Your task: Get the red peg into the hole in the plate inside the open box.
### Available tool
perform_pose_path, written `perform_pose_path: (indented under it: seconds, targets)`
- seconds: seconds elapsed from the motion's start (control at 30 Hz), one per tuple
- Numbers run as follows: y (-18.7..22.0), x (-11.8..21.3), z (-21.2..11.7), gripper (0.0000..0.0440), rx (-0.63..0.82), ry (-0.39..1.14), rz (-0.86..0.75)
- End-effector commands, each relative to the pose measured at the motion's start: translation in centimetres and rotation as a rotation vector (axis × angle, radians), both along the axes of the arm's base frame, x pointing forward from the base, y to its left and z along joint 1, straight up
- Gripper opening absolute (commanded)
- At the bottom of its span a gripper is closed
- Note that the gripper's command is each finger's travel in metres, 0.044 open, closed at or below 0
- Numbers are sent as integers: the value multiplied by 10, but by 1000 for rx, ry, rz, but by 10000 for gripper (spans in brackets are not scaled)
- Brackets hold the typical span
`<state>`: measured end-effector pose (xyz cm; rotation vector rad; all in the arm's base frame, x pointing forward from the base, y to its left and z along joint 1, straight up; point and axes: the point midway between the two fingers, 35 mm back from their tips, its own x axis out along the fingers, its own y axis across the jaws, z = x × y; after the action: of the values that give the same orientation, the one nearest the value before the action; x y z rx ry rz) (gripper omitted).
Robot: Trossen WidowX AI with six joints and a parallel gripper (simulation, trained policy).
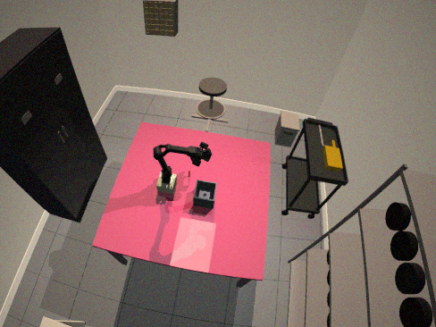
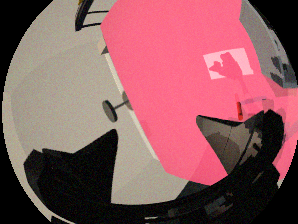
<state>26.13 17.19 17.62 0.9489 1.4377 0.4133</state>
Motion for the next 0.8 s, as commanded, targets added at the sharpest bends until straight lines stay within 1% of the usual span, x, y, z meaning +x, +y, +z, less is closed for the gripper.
perform_pose_path:
  seconds: [0.0, 0.43, 0.77]
  targets:
    - [-4, -8, -9, 440, -31, 83, -43]
    - [-19, -47, -41, 440, -205, 439, -257]
    - [-33, -78, -62, 440, -389, 653, -455]
